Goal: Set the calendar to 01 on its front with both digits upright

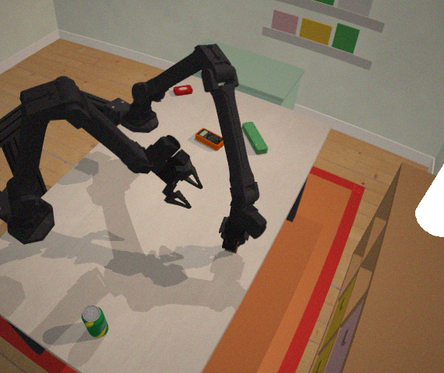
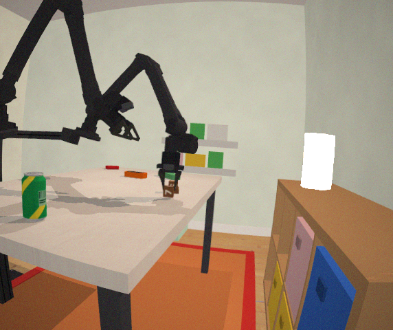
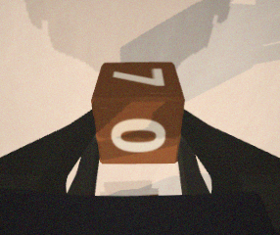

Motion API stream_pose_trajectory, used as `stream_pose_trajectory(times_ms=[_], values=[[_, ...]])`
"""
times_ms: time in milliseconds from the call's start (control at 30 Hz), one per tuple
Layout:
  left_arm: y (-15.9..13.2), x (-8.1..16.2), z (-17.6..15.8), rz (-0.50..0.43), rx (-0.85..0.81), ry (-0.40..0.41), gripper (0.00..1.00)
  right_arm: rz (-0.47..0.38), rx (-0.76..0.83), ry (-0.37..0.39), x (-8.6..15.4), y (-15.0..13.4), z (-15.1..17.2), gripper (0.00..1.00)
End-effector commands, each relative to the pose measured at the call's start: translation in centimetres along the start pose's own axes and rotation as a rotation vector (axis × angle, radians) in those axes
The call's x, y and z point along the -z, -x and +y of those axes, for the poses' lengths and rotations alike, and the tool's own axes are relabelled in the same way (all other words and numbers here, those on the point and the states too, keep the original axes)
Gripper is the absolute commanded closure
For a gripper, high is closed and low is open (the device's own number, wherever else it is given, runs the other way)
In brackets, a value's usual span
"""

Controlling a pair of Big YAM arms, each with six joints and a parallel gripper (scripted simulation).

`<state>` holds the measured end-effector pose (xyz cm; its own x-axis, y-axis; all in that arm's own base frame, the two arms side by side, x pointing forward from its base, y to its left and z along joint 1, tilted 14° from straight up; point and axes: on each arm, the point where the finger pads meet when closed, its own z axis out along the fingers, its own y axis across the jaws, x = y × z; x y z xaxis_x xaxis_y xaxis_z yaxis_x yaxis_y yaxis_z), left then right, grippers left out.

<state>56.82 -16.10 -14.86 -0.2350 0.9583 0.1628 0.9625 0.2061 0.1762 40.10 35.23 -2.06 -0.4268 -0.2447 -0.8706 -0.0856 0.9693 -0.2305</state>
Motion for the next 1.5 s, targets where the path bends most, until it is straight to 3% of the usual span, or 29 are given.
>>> stream_pose_trajectory(times_ms=[0,33,1067,1467], values=[[0.6,2.5,2.4,-0.024,-0.12,0.048,0.65,-0.02,-0.033,0.008,-0.1,1.4,0.8,0.0],[0.5,1.3,1.7,-0.013,-0.161,0.03,0.65,-0.02,-0.033,0.008,-0.1,1.4,0.8,0.0],[0.2,0.2,3.3,-0.005,-0.203,0.016,0.65,-0.02,-0.033,0.008,-0.1,1.4,0.8,0.0],[0.7,-0.5,1.8,-0.008,-0.206,0.02,0.65,-0.02,-0.033,0.008,-0.1,1.4,0.8,0.0]])
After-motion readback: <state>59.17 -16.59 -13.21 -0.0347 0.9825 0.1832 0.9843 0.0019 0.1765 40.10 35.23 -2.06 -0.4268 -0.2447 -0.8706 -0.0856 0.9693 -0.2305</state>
